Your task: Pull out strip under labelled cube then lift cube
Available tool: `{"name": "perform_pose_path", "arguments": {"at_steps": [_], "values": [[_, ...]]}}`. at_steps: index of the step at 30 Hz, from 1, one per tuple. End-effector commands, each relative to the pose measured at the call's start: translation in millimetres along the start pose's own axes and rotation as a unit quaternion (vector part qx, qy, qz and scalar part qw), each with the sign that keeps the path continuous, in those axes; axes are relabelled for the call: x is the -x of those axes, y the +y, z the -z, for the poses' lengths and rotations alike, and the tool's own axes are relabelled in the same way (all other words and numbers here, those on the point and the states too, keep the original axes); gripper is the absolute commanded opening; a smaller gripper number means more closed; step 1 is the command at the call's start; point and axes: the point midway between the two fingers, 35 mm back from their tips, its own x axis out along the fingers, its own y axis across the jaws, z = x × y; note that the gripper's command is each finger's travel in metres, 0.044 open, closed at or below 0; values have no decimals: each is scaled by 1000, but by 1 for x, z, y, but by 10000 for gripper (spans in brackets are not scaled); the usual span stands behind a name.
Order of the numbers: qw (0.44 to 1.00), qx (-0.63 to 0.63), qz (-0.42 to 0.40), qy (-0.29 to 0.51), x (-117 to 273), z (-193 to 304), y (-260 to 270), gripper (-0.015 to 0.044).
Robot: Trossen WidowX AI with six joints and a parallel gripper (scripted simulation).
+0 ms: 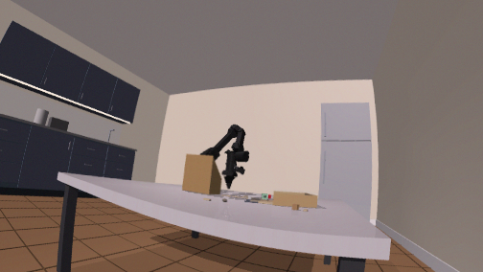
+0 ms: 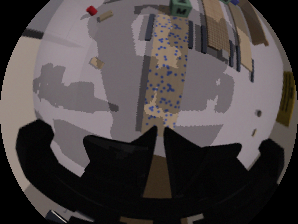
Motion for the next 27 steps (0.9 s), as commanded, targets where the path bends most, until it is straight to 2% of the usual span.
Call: {"name": "perform_pose_path", "arguments": {"at_steps": [1, 13, 27], "values": [[998, 55, 2, -1, 2, -18, -2, 131], [998, 58, 2, -2, 8, -58, -6, 440], [998, 59, 2, -3, 14, -105, -10, 440]]}}
